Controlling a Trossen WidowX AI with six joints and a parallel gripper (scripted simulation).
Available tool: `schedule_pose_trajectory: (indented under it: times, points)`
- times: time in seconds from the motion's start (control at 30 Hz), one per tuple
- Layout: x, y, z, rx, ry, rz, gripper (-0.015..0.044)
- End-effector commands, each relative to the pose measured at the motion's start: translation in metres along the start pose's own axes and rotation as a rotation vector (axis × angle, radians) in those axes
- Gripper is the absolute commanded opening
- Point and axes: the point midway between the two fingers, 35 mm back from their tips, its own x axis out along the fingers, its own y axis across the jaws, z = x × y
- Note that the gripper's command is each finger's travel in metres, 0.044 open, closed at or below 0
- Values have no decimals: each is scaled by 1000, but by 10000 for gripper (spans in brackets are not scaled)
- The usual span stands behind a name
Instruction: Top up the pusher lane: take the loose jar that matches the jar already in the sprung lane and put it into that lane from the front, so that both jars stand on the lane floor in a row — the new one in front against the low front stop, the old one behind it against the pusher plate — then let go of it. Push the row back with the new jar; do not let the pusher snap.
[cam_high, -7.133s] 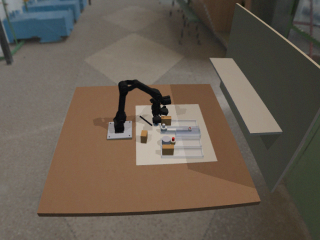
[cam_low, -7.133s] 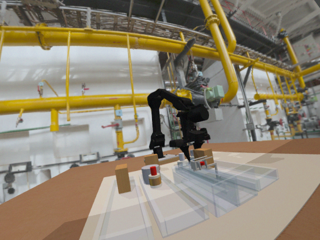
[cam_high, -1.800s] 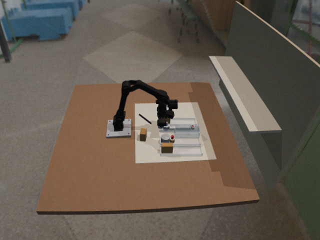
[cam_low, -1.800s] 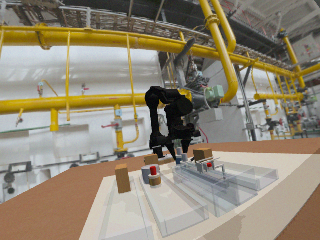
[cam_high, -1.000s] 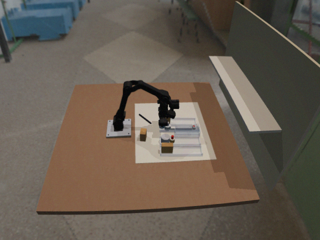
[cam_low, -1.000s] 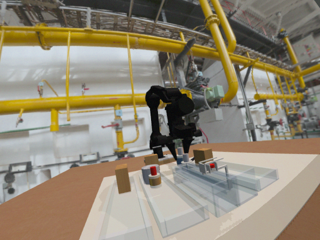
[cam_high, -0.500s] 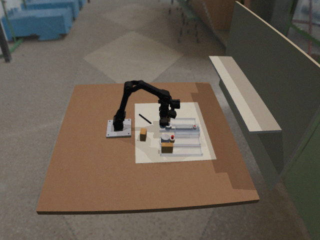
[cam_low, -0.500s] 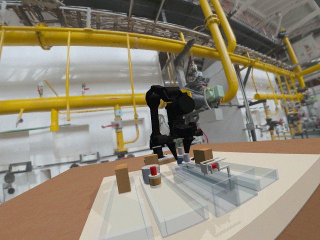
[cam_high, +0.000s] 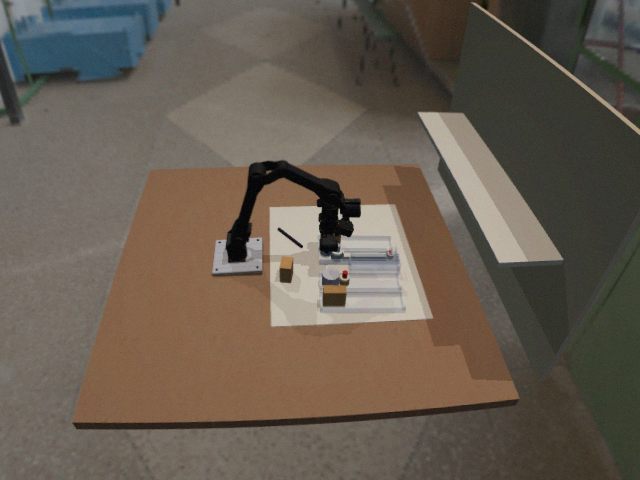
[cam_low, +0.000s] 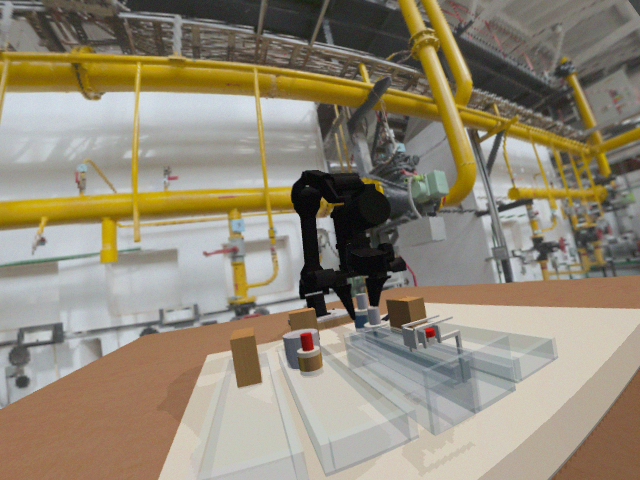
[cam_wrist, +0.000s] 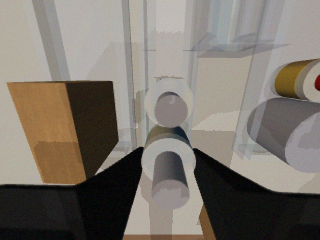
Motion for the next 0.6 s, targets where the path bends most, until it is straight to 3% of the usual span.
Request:
schedule_pose_trajectory:
  times: [0.0,0.57]
  points:
    - [-3,-1,6,-4,-26,-4,0]
    - [-1,-1,7,-4,-26,-4,0]
